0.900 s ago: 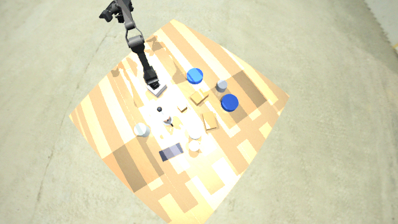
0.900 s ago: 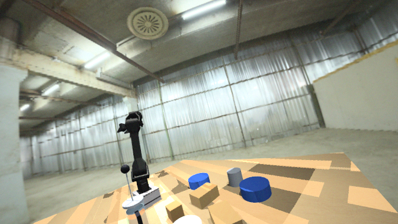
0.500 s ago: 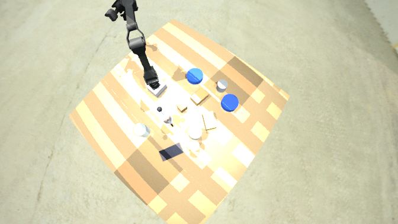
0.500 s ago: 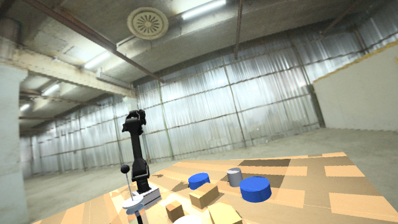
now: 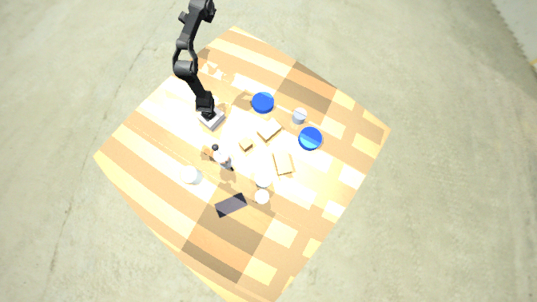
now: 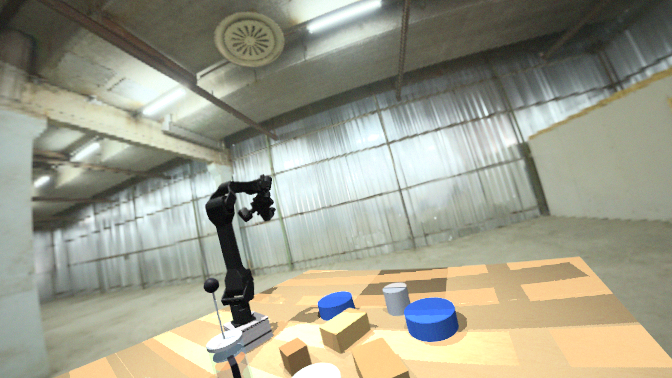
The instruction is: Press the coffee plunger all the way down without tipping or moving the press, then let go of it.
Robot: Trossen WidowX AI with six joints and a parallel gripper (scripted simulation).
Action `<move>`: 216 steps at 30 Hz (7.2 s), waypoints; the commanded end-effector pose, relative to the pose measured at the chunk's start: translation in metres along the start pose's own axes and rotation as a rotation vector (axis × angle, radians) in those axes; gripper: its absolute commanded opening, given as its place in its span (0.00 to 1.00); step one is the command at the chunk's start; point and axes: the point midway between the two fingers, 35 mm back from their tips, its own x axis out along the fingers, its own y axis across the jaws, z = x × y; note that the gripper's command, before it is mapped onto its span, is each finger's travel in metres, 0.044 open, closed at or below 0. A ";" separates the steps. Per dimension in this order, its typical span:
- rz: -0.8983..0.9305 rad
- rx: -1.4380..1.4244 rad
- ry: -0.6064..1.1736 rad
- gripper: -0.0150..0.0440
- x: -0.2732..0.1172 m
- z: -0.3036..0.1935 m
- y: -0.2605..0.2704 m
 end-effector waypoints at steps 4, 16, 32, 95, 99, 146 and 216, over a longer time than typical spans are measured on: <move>0.291 -0.168 -0.228 1.00 -0.091 0.059 0.044; 0.617 -0.366 -0.865 1.00 -0.278 0.143 0.035; 0.498 -0.240 -1.828 1.00 -0.459 0.170 -0.128; -0.447 0.734 -2.267 1.00 -0.430 0.167 -0.434; -0.447 0.734 -2.267 0.96 -0.432 0.168 -0.436; -0.447 0.734 -2.268 0.45 -0.423 0.201 -0.453; -0.447 0.733 -2.270 0.45 -0.435 0.242 -0.483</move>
